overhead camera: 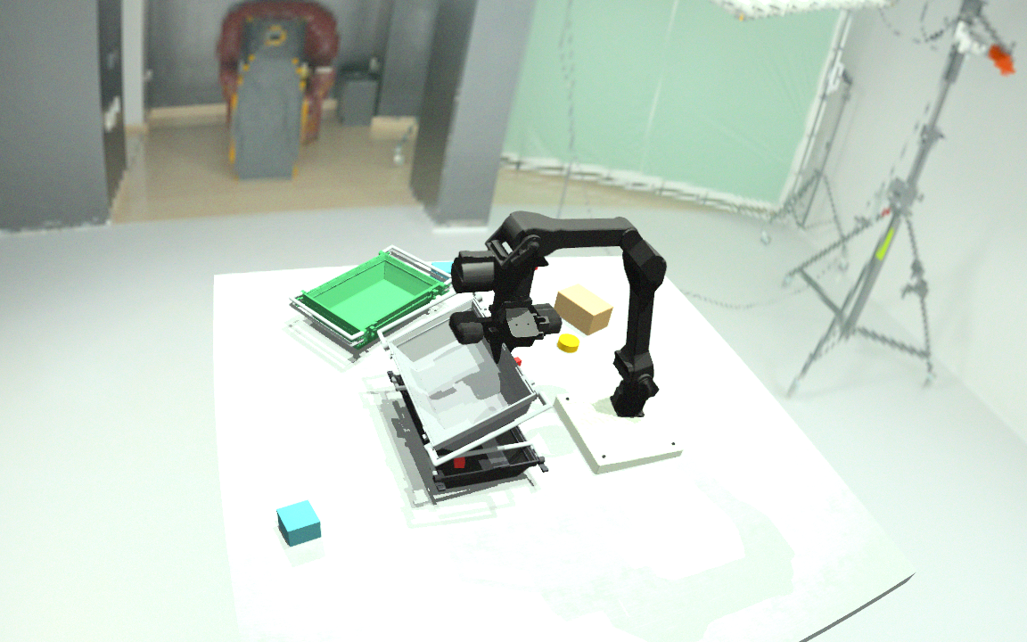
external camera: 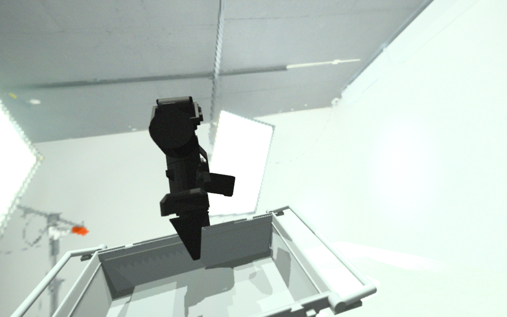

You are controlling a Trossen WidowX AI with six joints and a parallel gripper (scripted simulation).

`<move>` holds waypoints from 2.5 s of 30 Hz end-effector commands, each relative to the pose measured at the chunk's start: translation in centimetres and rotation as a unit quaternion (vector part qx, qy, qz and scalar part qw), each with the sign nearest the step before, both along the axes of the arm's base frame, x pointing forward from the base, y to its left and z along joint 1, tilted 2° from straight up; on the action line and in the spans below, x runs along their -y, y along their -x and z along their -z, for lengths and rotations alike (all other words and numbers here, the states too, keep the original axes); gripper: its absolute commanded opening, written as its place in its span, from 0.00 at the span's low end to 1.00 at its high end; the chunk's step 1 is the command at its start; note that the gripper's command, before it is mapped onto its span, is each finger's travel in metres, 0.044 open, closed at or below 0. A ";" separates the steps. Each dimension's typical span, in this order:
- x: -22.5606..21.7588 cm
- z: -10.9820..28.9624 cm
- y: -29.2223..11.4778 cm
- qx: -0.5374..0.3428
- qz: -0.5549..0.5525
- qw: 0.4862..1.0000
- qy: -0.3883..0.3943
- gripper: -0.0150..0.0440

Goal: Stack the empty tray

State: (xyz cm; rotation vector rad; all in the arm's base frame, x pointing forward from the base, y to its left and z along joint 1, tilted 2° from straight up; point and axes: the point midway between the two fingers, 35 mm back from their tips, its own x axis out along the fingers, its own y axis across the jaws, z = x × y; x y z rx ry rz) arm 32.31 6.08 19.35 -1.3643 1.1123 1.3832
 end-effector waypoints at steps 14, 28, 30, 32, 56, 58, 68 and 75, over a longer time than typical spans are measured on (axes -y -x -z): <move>0.0 -0.1 -0.2 0.005 -0.002 1.000 -0.001 0.25; 0.1 -0.1 -0.1 0.005 -0.002 1.000 -0.001 0.25; 0.1 -0.1 -0.1 0.005 -0.002 1.000 -0.001 0.25; 0.1 -0.1 -0.1 0.005 -0.002 1.000 -0.001 0.25; 0.1 2.3 -0.1 0.005 -0.002 1.000 -0.001 0.25; 0.1 2.5 -0.1 0.005 -0.002 1.000 -0.001 0.25; 0.1 3.3 0.2 0.005 -0.002 1.000 -0.001 0.25; 0.2 3.9 0.6 0.004 -0.002 1.000 -0.001 0.25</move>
